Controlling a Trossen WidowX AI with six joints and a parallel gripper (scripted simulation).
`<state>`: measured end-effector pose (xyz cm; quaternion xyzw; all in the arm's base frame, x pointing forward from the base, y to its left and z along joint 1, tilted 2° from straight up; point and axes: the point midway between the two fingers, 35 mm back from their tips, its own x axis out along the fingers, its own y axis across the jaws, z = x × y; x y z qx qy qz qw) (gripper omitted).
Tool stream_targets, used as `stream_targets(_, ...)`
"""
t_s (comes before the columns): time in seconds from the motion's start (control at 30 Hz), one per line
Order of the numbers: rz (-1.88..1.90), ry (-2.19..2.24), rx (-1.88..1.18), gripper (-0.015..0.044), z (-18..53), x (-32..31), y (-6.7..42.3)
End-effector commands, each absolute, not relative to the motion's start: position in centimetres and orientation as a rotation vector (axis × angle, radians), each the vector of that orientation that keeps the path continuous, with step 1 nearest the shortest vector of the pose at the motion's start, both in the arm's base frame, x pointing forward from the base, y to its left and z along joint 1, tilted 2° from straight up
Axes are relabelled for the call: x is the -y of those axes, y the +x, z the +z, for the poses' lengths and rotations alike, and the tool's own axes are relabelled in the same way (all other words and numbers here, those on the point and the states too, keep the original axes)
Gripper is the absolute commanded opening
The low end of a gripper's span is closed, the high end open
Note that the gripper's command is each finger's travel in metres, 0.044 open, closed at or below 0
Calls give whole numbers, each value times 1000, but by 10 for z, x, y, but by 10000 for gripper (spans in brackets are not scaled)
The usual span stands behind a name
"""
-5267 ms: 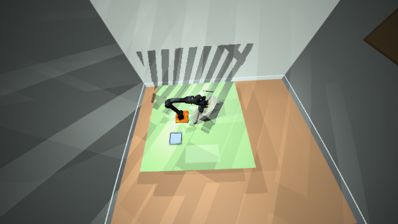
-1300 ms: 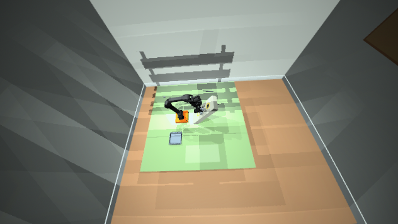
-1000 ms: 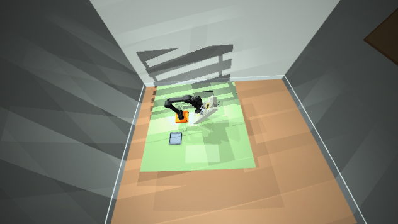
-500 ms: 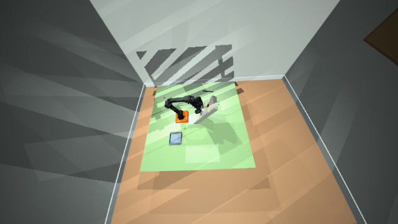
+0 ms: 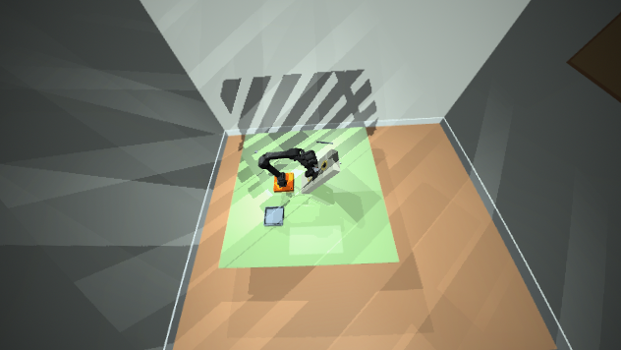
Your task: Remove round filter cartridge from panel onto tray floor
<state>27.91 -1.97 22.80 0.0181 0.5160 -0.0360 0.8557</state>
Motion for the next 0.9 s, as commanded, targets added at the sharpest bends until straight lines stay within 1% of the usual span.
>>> stream_targets(0.0,-76,37,-1057,0,240,20,288)
stream_targets(0.87,-76,37,-1062,0,319,19,250)
